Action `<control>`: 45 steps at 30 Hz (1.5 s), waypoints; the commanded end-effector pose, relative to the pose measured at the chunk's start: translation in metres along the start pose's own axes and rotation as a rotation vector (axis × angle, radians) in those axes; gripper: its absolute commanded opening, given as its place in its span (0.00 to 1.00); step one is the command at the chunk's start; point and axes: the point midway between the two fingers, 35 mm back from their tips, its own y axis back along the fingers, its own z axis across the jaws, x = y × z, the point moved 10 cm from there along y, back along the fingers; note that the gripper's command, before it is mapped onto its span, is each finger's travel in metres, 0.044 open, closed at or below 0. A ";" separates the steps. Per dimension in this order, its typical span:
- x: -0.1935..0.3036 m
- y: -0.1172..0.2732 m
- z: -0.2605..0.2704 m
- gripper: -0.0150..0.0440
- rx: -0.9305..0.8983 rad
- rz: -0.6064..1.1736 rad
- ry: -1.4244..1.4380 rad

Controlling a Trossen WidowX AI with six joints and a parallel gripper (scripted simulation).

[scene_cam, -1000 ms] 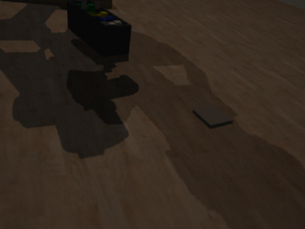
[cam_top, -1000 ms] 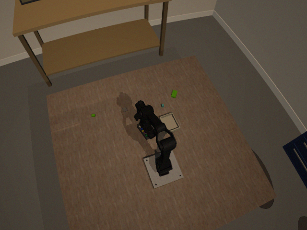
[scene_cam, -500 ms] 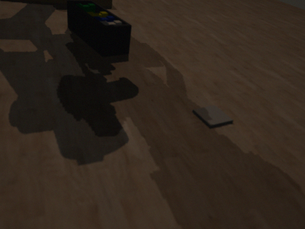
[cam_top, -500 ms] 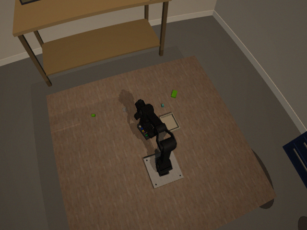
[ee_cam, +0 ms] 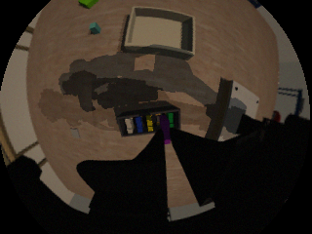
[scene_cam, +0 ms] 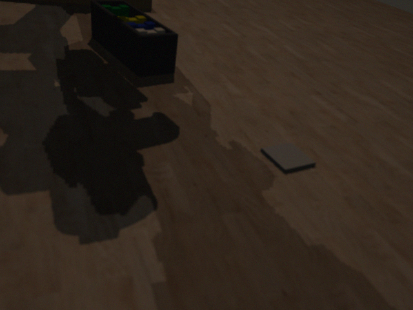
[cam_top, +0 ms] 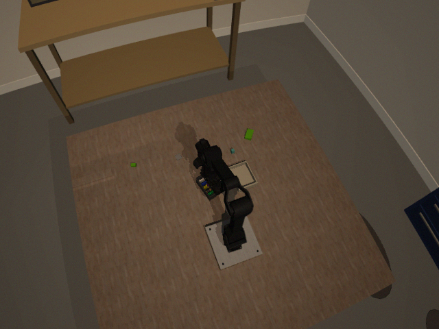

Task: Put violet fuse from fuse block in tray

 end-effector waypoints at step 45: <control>-0.173 -0.013 -0.029 0.25 0.002 -0.023 -0.005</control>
